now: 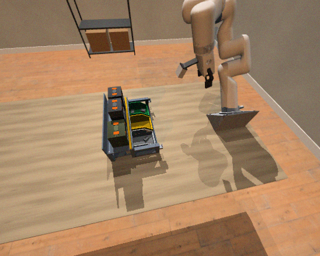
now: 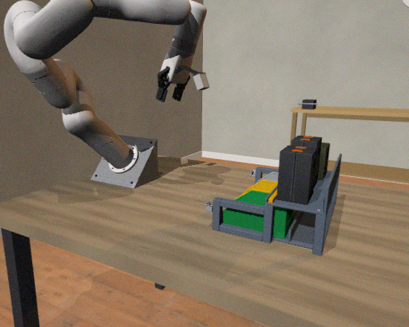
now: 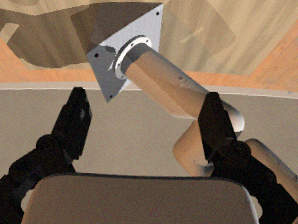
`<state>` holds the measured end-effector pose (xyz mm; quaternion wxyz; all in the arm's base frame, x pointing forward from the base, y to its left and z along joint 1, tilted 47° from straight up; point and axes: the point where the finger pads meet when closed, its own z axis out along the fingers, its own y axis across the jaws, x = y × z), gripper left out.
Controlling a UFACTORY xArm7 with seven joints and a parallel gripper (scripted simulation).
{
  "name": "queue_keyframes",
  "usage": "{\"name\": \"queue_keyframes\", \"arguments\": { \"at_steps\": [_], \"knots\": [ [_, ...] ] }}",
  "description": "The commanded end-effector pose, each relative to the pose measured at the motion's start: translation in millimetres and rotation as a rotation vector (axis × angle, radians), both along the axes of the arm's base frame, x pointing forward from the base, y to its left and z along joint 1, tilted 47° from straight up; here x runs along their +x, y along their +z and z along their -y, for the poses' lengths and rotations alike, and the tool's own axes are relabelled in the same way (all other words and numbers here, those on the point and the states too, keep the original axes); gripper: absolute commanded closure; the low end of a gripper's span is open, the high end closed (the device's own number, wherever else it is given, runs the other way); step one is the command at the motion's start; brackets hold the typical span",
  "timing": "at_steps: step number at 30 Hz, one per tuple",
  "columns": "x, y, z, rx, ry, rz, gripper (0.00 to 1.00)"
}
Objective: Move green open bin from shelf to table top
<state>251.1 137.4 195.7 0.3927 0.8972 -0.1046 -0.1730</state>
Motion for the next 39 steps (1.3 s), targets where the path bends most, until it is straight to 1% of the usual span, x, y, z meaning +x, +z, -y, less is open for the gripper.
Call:
{"name": "queue_keyframes", "arguments": {
  "at_steps": [1, 5, 17, 22, 34, 39],
  "knots": [
    [10, 0, -1, -0.009, -0.032, 0.039, 0.00],
    [50, 0, 2, -0.056, -0.171, 0.187, 0.00],
    [50, 0, 2, -0.056, -0.171, 0.187, 0.00],
    [105, 0, 5, -0.114, -0.342, 0.371, 0.00],
    [105, 0, 5, -0.114, -0.342, 0.371, 0.00],
    [143, -1, 7, -0.172, -0.514, 0.555, 0.00]
  ]
}}
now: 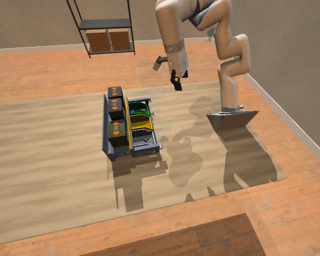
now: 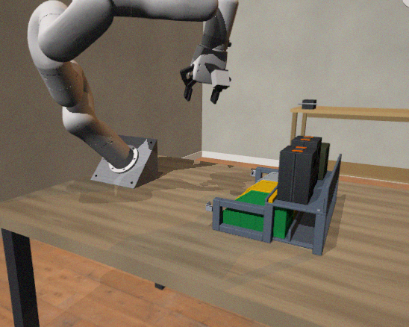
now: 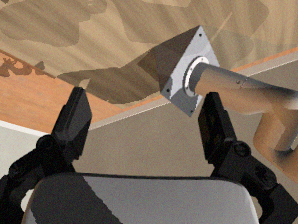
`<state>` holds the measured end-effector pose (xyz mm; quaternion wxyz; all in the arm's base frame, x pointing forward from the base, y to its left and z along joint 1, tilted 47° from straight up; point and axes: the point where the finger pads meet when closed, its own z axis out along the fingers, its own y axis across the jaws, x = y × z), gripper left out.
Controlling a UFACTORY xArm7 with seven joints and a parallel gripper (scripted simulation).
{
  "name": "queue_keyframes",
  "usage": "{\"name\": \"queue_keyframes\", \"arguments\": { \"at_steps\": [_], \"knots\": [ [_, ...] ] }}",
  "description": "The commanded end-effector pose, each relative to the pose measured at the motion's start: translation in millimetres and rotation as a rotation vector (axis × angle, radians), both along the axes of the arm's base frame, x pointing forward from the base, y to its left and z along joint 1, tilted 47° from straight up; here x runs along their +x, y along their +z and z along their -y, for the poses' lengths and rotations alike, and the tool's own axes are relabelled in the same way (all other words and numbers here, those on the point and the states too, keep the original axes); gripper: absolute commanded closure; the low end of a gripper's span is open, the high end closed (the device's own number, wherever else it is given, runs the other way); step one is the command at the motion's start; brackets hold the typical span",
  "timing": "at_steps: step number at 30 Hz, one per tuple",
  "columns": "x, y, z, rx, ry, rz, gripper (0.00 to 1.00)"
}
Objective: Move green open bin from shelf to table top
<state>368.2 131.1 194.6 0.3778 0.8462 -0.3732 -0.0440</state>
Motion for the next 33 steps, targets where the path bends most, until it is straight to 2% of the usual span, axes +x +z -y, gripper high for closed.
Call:
{"name": "queue_keyframes", "arguments": {
  "at_steps": [1, 12, 17, 29, 33],
  "knots": [
    [26, 0, 1, -0.037, -0.111, 0.121, 0.00],
    [26, 0, 1, -0.037, -0.111, 0.121, 0.00],
    [16, 0, 1, -0.094, -0.283, 0.305, 0.00],
    [16, 0, 1, -0.094, -0.283, 0.305, 0.00],
    [12, 1, 0, -0.141, -0.422, 0.452, 0.00]
  ]
}}
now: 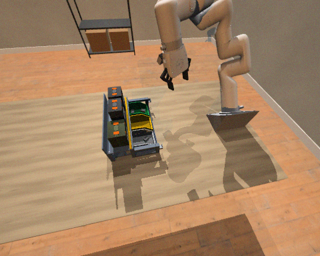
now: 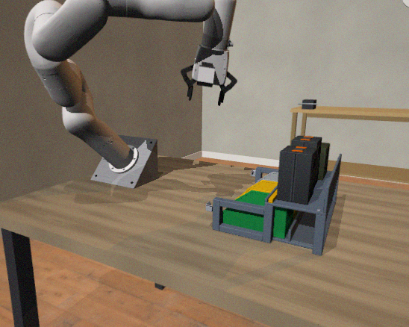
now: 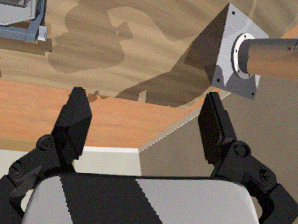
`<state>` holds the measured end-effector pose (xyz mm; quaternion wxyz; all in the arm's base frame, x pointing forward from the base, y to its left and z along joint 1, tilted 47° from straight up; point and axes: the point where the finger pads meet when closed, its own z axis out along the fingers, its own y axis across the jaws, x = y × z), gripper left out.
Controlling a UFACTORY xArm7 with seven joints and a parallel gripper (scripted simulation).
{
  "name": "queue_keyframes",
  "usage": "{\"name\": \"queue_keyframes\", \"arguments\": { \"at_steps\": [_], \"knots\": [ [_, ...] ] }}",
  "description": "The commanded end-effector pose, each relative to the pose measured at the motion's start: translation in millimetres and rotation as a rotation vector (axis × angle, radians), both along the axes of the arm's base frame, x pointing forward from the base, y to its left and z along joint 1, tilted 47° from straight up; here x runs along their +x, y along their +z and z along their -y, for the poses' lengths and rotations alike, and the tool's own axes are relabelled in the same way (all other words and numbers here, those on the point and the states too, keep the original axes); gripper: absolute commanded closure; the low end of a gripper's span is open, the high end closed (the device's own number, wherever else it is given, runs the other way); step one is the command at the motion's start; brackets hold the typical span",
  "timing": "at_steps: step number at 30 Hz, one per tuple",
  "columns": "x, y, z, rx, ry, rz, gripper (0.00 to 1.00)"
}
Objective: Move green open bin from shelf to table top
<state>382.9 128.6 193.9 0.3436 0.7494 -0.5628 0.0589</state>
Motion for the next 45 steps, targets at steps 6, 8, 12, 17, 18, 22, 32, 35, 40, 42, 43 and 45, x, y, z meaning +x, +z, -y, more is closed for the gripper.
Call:
{"name": "queue_keyframes", "arguments": {
  "at_steps": [6, 8, 12, 17, 18, 22, 32, 35, 40, 42, 43, 45],
  "knots": [
    [-3.8, 1.2, -2.4, -0.044, -0.134, 0.152, 0.00],
    [-3.8, 1.2, -2.4, -0.044, -0.134, 0.152, 0.00],
    [-3.8, 1.2, -2.4, -0.044, -0.134, 0.152, 0.00],
    [-5.8, 1.2, -2.6, -0.091, -0.272, 0.299, 0.00],
    [-6.3, 1.3, -2.7, -0.103, -0.307, 0.336, 0.00],
    [-6.3, 1.3, -2.7, -0.103, -0.307, 0.336, 0.00],
    [-6.8, 1.2, -2.7, -0.126, -0.376, 0.409, 0.00],
    [-7.5, 1.3, -2.8, -0.161, -0.480, 0.520, 0.00],
    [-7.5, 1.3, -2.8, -0.161, -0.480, 0.520, 0.00],
    [-7.5, 1.3, -2.8, -0.161, -0.480, 0.520, 0.00],
    [-7.5, 1.3, -2.8, -0.161, -0.480, 0.520, 0.00],
    [-7.5, 1.3, -2.8, -0.161, -0.480, 0.520, 0.00]
  ]
}}
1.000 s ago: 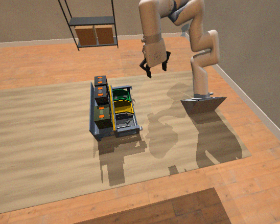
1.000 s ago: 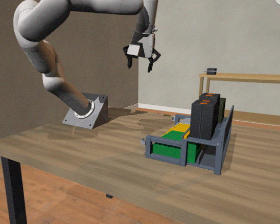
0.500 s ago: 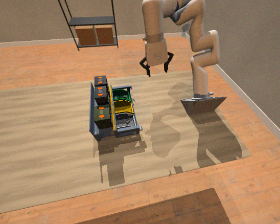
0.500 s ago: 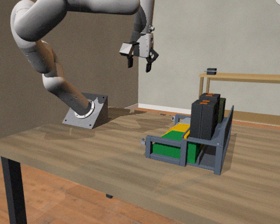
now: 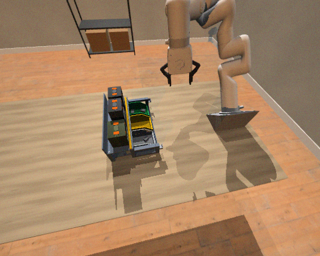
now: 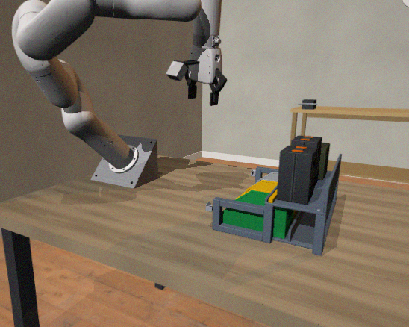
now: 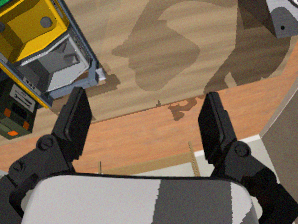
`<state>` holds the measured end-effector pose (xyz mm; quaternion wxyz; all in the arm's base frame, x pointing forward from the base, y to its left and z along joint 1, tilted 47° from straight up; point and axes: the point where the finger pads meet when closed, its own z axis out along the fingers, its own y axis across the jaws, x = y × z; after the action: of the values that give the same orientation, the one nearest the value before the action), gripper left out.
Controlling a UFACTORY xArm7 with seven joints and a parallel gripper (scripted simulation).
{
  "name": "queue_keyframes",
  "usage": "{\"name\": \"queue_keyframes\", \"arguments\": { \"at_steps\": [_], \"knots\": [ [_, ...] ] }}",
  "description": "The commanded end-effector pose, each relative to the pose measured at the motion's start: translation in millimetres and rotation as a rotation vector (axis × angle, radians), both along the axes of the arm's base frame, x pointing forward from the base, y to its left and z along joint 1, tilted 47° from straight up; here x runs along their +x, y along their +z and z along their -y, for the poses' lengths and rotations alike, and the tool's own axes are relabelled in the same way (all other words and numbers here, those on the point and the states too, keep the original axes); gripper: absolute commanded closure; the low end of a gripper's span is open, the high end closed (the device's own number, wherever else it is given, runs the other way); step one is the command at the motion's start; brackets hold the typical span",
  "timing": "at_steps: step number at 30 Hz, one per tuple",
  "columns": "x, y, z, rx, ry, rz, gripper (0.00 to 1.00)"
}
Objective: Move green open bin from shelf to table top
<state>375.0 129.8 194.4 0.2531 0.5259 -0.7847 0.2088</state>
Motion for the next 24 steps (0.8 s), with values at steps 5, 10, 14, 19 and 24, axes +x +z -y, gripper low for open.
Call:
{"name": "queue_keyframes", "arguments": {
  "at_steps": [5, 10, 14, 19, 24],
  "knots": [
    [0.0, 0.8, -1.6, -0.033, -0.102, 0.114, 0.00],
    [-0.2, 0.8, -1.7, -0.057, -0.171, 0.188, 0.00],
    [-0.2, 0.8, -1.7, -0.057, -0.171, 0.188, 0.00],
    [-0.2, 0.8, -1.7, -0.057, -0.171, 0.188, 0.00],
    [-0.6, 0.8, -1.7, -0.115, -0.344, 0.373, 0.00]
  ]
}}
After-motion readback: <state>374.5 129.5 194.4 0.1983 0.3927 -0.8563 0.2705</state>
